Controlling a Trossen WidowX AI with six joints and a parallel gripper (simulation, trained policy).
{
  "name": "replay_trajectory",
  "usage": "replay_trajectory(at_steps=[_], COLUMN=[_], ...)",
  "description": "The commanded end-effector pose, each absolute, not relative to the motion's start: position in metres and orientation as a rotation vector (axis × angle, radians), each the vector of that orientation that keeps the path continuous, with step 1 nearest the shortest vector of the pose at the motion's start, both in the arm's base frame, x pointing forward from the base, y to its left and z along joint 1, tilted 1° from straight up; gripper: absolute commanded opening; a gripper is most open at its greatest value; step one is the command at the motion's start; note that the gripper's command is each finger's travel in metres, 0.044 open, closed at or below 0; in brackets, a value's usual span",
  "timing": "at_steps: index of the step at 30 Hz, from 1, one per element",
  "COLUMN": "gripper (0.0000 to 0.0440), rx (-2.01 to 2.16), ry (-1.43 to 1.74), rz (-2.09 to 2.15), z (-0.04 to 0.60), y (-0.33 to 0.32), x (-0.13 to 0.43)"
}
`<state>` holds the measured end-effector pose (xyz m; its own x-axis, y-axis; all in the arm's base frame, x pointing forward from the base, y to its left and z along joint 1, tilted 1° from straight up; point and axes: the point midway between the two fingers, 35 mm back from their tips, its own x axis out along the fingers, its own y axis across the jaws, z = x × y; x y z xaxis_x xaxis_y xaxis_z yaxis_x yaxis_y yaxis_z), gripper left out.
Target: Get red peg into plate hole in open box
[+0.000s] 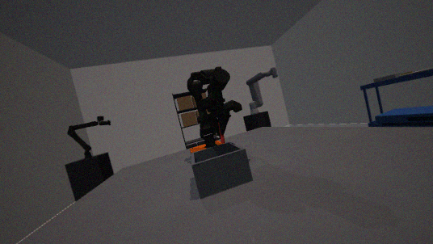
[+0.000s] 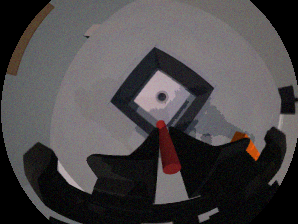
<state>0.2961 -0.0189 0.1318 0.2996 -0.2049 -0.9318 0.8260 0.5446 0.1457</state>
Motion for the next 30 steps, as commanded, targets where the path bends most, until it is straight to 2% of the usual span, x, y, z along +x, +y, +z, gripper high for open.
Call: replay_trajectory(at_steps=[1, 21, 23, 27, 30], gripper=[0.0, 0.001, 0.004, 0.0132, 0.0147], rx=[0.724, 0.769, 0.761, 0.739, 0.721], ry=[1.049, 1.112, 1.126, 1.153, 1.178], rz=[-0.776, -0.829, -0.83, -0.829, -0.83], z=[0.129, 0.089, 0.083, 0.074, 0.071], y=[-0.027, -0.064, -0.066, -0.07, -0.071], x=[0.302, 0.326, 0.328, 0.33, 0.331])
